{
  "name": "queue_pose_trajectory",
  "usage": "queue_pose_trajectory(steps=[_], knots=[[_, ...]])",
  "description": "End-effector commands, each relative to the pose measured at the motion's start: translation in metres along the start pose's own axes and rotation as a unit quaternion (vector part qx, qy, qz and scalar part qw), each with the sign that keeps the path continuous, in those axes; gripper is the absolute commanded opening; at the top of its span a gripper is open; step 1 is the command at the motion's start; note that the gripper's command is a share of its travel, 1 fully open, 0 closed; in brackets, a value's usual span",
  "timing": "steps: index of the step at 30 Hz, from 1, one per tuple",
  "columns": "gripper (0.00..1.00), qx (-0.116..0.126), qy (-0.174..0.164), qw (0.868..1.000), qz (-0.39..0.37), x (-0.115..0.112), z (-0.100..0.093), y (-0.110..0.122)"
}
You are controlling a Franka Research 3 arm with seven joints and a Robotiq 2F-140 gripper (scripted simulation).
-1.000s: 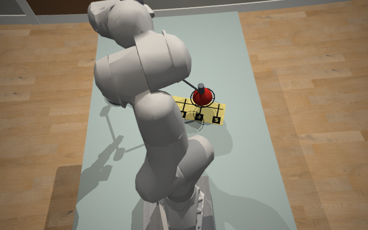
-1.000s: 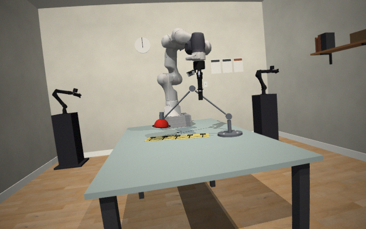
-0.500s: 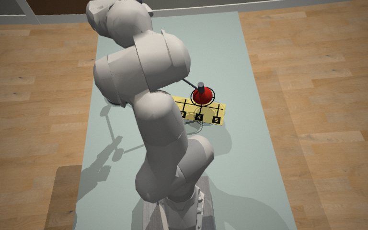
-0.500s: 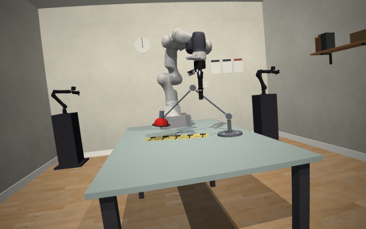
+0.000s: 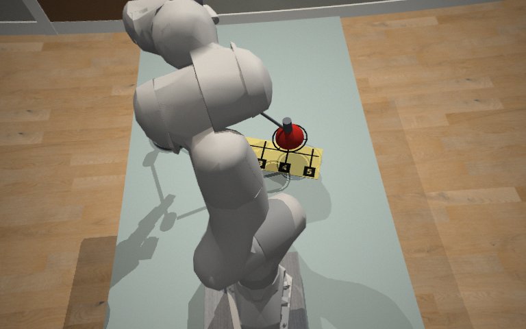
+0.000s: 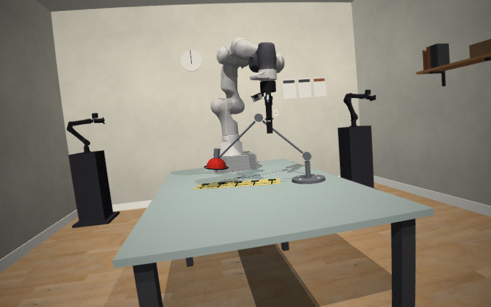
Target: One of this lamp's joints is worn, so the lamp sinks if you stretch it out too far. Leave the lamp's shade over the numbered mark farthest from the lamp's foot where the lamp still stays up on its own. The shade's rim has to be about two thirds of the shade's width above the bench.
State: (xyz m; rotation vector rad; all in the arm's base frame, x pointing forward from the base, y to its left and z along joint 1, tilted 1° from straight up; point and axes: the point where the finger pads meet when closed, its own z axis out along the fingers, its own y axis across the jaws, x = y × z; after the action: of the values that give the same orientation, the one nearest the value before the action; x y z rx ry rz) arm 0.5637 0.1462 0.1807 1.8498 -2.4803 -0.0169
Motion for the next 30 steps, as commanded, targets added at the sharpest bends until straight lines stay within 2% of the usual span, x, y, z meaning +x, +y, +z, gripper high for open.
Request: queue_pose_trajectory(steps=[1, 16, 17, 30], knots=[[0.1, 0.009, -0.012, 1.0, -0.009, -0.016, -0.014, 0.0], [0.1, 0.009, -0.011, 1.0, -0.008, -0.016, -0.014, 0.0], [1.0, 0.009, -0.011, 1.0, -0.007, -0.015, -0.014, 0.0], [1.0, 0.001, 0.0, 1.0, 0.0, -0.001, -0.001, 0.0]])
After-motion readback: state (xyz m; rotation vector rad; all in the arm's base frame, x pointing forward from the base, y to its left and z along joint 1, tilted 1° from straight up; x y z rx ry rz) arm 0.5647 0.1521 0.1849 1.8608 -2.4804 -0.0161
